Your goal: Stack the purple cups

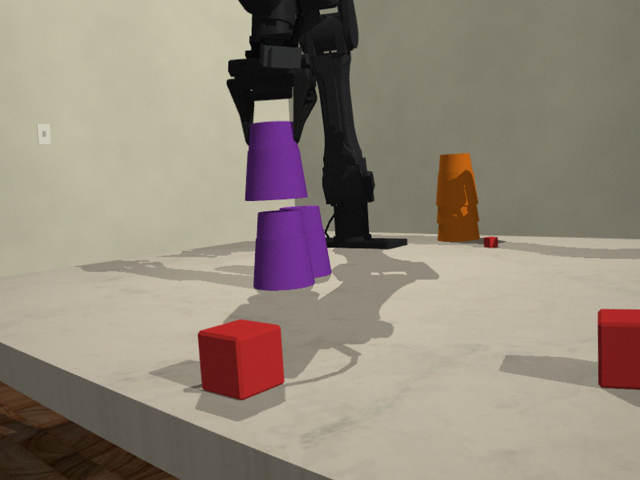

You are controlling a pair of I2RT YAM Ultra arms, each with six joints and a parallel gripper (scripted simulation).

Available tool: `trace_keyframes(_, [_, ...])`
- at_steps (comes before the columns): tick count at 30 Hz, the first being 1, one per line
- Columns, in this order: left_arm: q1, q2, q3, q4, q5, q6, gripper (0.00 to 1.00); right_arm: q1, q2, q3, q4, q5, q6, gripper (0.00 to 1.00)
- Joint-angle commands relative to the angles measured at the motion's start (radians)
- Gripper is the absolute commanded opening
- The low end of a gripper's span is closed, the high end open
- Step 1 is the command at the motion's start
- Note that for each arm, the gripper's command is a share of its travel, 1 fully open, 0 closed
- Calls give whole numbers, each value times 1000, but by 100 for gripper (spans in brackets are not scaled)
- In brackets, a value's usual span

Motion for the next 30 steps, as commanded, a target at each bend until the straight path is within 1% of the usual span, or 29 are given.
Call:
trace_keyframes(1, [-7,-18,3,-16,-8,8,100,-11,3,78,-63,-19,-6,0])
trace_keyframes(4, [-7,-18,3,-16,-8,8,100,-11,7,85,-53,-19,-6,0])
trace_keyframes(7, [-7,-18,3,-16,-8,8,100,-10,-33,48,-45,-18,0,0])
trace_keyframes(11, [-7,-18,3,-16,-8,8,100,-2,-93,-36,-40,-9,5,0])
trace_keyframes(15, [-7,-18,3,-16,-8,8,100,9,-127,-69,-77,13,14,0])
trace_keyframes(21, [-7,-18,3,-16,-8,8,100,11,-133,-63,-38,2,7,0])
trace_keyframes(26, [-7,-18,3,-16,-8,8,100,13,-148,-125,10,6,16,0])
trace_keyframes(30, [-7,-18,3,-16,-8,8,100,14,-159,-158,-2,6,16,0])
